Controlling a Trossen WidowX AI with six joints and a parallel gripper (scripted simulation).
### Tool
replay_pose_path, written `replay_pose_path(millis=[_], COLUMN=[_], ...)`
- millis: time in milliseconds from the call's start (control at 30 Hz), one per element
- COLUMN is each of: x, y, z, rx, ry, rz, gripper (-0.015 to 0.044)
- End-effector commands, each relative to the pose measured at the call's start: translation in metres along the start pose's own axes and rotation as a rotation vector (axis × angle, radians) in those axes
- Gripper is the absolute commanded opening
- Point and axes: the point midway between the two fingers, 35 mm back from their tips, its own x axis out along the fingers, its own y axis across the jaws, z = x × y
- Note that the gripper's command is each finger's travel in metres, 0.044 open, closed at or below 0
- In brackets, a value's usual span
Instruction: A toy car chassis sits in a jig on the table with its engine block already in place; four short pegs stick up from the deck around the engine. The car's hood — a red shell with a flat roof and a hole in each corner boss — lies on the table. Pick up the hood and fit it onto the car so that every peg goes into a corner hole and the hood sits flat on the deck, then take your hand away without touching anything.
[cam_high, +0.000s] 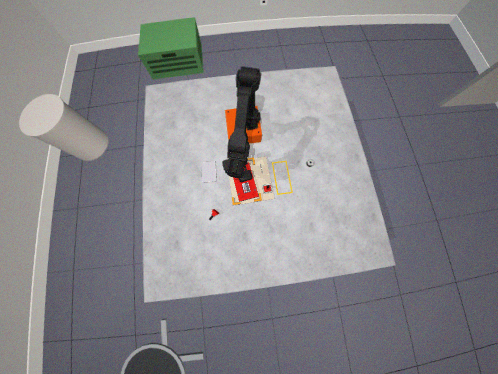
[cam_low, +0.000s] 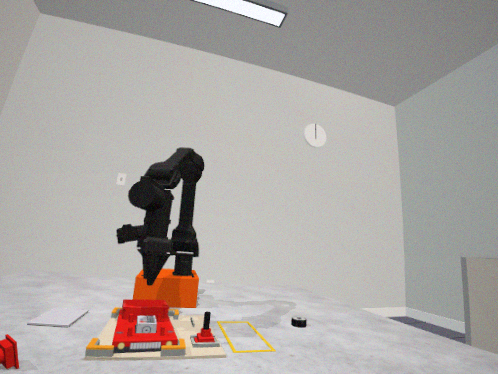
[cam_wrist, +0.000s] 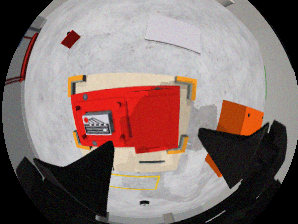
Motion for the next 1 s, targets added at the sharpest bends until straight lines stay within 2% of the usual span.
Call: replay_pose_path(millis=[0,967], x=[0.005,0.025], y=[-0.002,-0.002], z=[-0.002,-0.002], rx=[0.004,0.004], ry=[0.008,0.008], rz=[-0.007,-0.007], gripper=[0.0440,0.0440])
